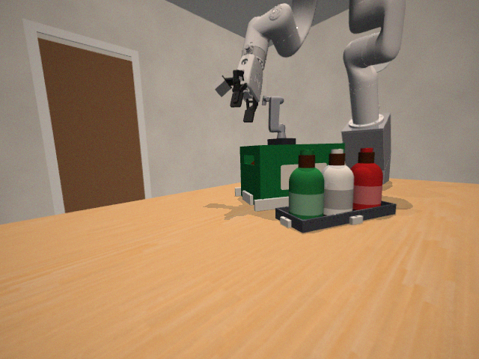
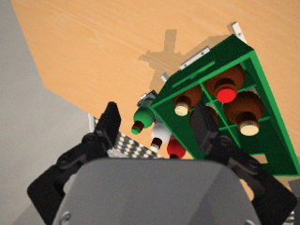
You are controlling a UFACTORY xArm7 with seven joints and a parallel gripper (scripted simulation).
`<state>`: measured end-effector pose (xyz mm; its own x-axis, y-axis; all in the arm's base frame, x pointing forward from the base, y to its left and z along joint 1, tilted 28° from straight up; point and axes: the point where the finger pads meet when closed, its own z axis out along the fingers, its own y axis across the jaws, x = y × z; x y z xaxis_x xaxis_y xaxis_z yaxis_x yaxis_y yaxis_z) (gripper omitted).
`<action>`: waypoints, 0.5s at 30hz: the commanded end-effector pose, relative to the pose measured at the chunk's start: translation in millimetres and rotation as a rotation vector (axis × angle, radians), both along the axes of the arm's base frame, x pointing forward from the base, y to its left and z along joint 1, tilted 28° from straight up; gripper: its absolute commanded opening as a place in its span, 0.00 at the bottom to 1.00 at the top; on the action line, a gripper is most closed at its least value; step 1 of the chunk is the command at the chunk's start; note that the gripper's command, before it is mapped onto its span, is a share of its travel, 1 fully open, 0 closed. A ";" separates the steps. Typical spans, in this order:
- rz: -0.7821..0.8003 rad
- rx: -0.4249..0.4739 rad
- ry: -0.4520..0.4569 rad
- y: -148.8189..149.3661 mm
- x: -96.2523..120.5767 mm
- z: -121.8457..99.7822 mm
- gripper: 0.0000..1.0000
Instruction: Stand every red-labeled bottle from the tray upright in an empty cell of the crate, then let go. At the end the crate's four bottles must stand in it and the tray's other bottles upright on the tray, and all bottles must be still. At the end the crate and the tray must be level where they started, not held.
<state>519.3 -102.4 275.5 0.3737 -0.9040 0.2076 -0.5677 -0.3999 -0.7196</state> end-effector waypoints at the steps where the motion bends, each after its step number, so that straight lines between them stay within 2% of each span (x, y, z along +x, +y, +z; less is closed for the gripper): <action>1: -0.004 -0.004 0.050 1.6 -16.2 -9.8 1.00; 2: -0.004 -0.004 0.050 1.6 -16.2 -9.8 1.00; 3: -0.009 -0.009 0.104 3.7 -35.5 -26.6 1.00; 7: -0.009 -0.009 0.104 3.7 -35.5 -26.6 1.00; 8: -0.015 -0.015 0.154 5.5 -53.8 -42.1 1.00; 10: -0.015 -0.015 0.154 5.5 -53.8 -42.1 1.00; 11: -0.022 -0.021 0.199 6.9 -70.6 -56.1 1.00; 13: -0.022 -0.021 0.199 6.9 -70.6 -56.1 1.00; 14: -0.029 -0.027 0.238 8.0 -85.7 -68.3 1.00; 15: -0.029 -0.027 0.238 8.0 -85.7 -68.3 1.00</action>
